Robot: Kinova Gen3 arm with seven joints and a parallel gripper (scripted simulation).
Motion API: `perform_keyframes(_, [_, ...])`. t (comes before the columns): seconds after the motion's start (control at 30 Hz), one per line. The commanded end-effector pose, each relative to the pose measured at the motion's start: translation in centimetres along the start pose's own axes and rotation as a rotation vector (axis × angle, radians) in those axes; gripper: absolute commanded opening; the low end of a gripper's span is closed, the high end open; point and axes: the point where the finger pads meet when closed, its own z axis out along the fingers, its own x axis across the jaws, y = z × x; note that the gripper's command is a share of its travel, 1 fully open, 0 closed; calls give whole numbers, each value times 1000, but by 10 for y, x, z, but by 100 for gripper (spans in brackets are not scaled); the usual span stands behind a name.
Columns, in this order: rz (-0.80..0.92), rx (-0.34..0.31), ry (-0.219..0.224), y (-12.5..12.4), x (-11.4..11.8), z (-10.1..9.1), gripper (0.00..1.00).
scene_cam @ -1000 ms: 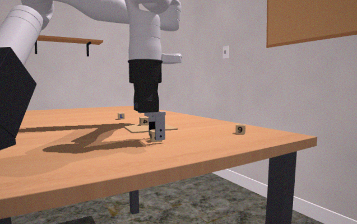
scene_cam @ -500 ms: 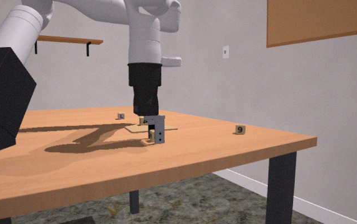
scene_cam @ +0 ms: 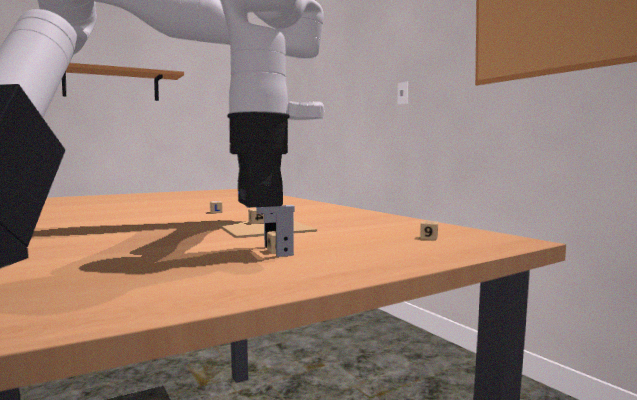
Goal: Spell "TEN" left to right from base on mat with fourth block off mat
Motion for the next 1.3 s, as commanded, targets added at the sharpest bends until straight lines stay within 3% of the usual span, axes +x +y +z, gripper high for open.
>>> perform_keyframes(0.0, [0,1,1,0,0,-1,100])
perform_keyframes(0.4, [0,1,1,0,0,-1,100])
perform_keyframes(0.43, [0,1,1,0,0,-1,79])
perform_keyframes(0.97, [0,1,1,0,0,-1,79])
perform_keyframes(1.0, [0,1,1,0,0,-1,49])
perform_keyframes(1.27, [0,1,1,0,0,-1,49])
